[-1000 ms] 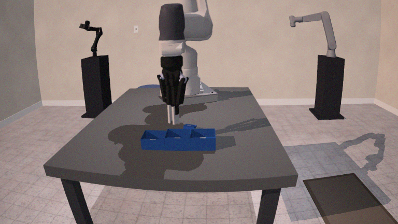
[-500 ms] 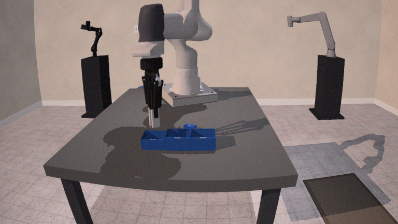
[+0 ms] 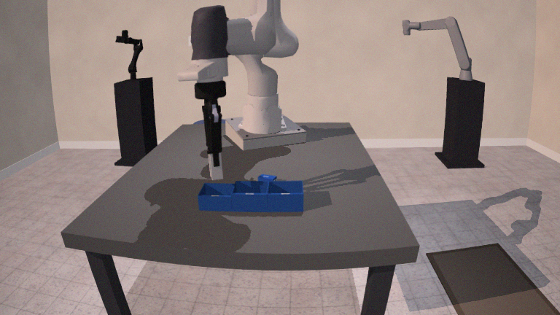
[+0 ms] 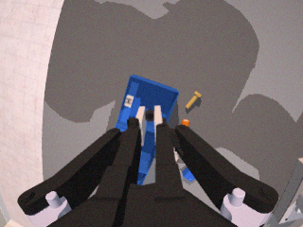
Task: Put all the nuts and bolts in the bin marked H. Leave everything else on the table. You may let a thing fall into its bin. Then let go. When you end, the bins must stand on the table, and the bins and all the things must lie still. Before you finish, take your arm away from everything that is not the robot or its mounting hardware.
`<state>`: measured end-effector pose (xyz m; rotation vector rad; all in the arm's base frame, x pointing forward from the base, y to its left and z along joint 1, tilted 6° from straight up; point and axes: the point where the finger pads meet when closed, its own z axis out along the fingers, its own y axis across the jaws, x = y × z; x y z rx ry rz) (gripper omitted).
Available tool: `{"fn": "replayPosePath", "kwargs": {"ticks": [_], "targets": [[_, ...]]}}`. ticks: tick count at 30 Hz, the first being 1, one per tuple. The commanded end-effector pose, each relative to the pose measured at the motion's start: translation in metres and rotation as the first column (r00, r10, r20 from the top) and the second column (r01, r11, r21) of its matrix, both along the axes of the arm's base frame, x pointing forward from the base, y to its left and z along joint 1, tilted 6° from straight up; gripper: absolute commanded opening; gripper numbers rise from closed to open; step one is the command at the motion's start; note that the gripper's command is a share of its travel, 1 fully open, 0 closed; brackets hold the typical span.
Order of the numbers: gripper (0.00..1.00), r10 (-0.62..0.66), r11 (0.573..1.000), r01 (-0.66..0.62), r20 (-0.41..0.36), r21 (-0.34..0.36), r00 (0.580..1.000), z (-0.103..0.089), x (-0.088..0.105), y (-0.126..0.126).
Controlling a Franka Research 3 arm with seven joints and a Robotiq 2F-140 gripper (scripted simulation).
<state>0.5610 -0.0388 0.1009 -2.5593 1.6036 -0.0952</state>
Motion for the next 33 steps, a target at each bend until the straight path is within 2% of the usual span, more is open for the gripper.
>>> {"fn": "replayPosePath", "kwargs": {"ticks": [1,10,17,33], "targets": [[0.07,-0.155,0.988,0.155,-0.018,0.009,0.988,-0.0005,-0.0003,0.0012],[0.07,-0.254,0.967,0.255,-0.03,0.016,0.967,-0.0005,-0.0004,0.0011],[0.07,-0.37,0.929,0.371,-0.046,0.016,0.928,-0.0006,-0.0005,0.001],[0.07,-0.376,0.926,0.377,-0.046,0.016,0.926,-0.0006,-0.0003,0.0003]]}}
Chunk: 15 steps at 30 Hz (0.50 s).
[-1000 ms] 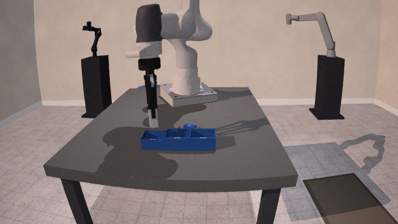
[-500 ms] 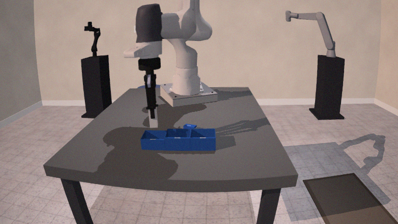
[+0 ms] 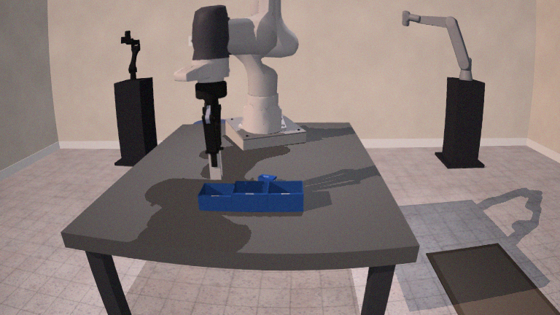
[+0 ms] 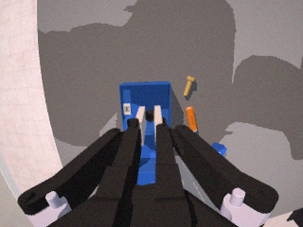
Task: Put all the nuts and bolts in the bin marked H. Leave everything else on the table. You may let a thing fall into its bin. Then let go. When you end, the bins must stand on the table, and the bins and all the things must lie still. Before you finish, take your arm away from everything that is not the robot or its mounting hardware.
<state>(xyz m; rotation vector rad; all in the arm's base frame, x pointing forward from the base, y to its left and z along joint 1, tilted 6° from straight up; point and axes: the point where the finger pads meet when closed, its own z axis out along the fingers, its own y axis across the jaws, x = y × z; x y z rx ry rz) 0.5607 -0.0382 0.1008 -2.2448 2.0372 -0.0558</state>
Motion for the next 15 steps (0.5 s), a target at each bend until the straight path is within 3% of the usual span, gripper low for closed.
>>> {"fn": "replayPosePath", "kwargs": {"ticks": [1,15], "targets": [[0.07,-0.034,0.999,0.034,-0.006,-0.002,0.999,-0.0005,0.0,-0.0003],[0.07,-0.034,0.999,0.034,-0.006,-0.002,0.999,-0.0104,0.0012,0.0001]]}}
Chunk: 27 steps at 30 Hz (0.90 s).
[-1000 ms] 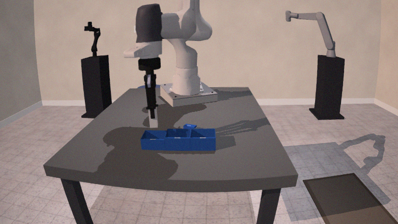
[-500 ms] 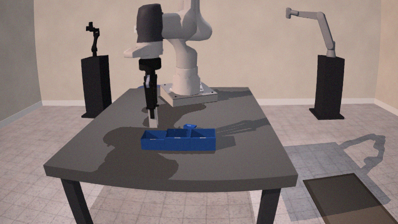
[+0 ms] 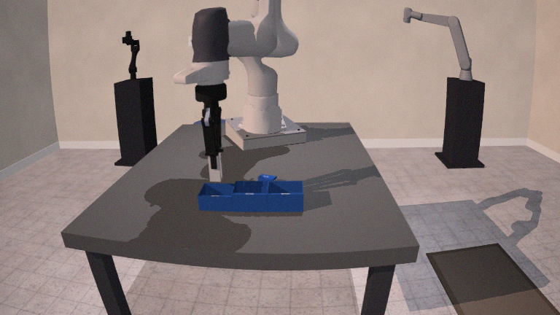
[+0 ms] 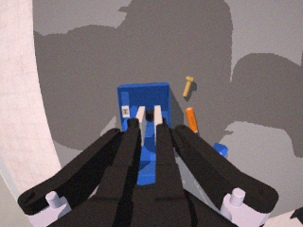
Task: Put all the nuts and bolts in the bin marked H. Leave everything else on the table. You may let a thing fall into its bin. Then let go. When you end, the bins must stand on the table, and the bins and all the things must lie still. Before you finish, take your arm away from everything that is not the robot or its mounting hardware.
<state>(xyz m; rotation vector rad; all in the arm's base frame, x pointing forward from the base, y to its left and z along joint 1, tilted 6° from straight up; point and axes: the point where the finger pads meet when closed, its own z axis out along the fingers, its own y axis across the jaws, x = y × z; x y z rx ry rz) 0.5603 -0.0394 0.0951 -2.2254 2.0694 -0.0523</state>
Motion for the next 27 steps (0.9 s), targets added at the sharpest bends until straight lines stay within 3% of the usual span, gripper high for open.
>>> {"fn": "replayPosePath", "kwargs": {"ticks": [1,22,27], "targets": [[0.07,-0.01,1.0,0.01,0.002,0.001,1.0,-0.007,0.002,0.001],[0.07,-0.01,1.0,0.01,0.002,0.001,1.0,-0.044,0.006,0.003],[0.07,-0.01,1.0,0.01,0.002,0.001,1.0,-0.046,0.008,0.003]]}}
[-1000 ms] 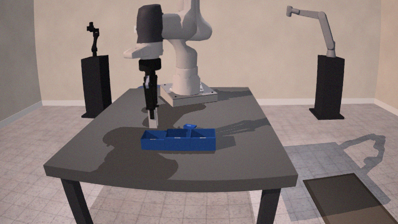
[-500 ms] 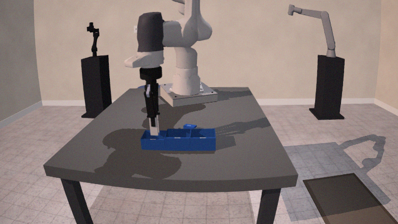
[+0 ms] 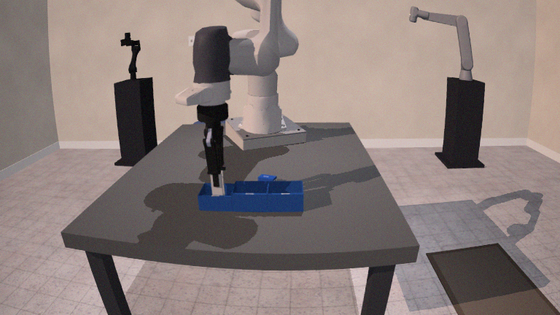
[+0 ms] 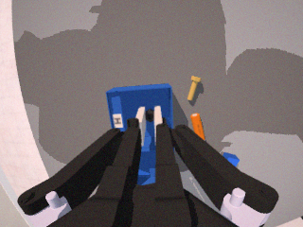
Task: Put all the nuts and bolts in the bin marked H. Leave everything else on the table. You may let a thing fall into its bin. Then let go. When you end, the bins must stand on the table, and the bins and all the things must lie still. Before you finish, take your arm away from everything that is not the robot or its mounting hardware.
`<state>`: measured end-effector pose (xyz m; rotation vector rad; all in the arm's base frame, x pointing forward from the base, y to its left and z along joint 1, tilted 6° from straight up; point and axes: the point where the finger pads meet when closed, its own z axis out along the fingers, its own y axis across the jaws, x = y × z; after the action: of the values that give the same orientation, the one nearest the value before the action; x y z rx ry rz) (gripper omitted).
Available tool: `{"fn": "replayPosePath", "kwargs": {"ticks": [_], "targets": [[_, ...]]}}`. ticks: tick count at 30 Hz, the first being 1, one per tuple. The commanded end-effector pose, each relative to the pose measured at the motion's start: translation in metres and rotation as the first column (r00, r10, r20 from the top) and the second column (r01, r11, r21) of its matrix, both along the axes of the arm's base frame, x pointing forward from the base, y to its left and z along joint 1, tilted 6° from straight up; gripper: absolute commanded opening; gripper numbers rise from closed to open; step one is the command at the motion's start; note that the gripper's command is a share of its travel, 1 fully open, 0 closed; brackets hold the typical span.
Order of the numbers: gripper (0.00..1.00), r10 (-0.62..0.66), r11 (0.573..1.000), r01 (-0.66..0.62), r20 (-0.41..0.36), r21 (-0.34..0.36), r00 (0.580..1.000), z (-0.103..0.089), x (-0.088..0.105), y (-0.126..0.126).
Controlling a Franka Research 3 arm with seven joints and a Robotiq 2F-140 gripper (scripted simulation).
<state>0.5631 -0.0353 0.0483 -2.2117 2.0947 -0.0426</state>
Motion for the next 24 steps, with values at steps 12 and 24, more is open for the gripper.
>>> {"fn": "replayPosePath", "kwargs": {"ticks": [12,24], "targets": [[0.07,0.008,1.0,-0.008,0.012,0.001,1.0,0.0012,0.0052,-0.0008],[0.19,0.008,1.0,-0.008,0.012,0.001,1.0,0.0012,0.0052,-0.0008]]}}
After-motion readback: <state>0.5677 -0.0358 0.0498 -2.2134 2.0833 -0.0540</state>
